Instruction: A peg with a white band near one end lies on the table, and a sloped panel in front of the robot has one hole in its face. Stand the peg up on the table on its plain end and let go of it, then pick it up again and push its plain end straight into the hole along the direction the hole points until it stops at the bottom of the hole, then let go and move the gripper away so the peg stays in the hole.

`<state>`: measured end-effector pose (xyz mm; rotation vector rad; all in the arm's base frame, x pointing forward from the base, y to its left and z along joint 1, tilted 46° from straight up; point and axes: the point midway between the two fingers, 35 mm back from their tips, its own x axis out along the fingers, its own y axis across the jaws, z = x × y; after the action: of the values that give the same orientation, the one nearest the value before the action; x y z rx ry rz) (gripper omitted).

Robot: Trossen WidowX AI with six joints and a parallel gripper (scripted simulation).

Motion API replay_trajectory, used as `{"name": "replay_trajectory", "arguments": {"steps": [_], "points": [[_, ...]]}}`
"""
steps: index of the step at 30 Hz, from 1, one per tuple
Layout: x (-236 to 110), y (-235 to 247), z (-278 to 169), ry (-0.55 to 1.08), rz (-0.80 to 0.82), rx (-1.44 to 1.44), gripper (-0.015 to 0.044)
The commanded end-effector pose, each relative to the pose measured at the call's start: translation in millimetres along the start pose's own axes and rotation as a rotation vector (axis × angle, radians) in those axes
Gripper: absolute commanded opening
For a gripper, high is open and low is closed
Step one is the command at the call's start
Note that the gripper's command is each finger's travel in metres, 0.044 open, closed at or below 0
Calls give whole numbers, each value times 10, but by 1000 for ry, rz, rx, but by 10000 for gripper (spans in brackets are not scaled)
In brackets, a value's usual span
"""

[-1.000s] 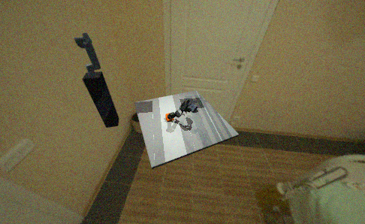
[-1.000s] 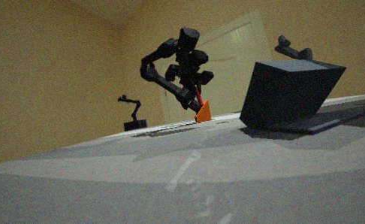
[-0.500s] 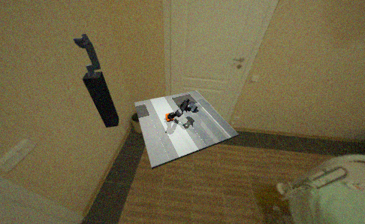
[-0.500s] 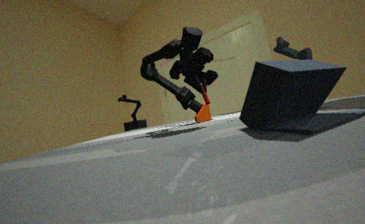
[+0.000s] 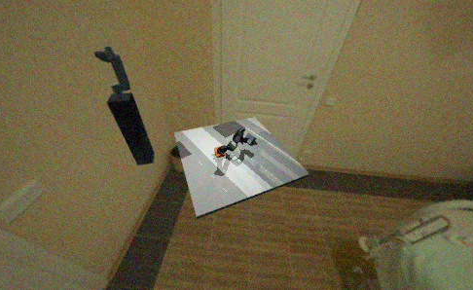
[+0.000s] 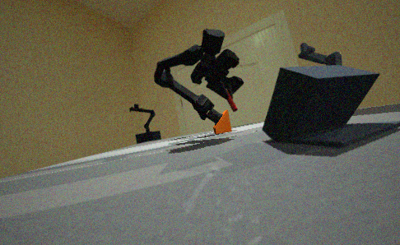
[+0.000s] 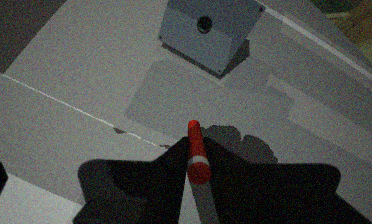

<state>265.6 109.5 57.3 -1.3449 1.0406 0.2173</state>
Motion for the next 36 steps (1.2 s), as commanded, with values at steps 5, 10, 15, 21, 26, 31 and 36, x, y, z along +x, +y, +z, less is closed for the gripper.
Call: {"name": "replay_trajectory", "arguments": {"steps": [5,10,15,21,26,31,36], "points": [[38,35,74,-29,-21,-34,0],[55,51,130,-51,-34,-52,0],[70,65,184,-73,-47,-70,0],[85,82,247,-98,-64,-91,0],[95,96,298,-118,-79,-109,0],[104,109,347,-138,-94,-126,0],[111,122,395,-157,-110,-143,0]]}}
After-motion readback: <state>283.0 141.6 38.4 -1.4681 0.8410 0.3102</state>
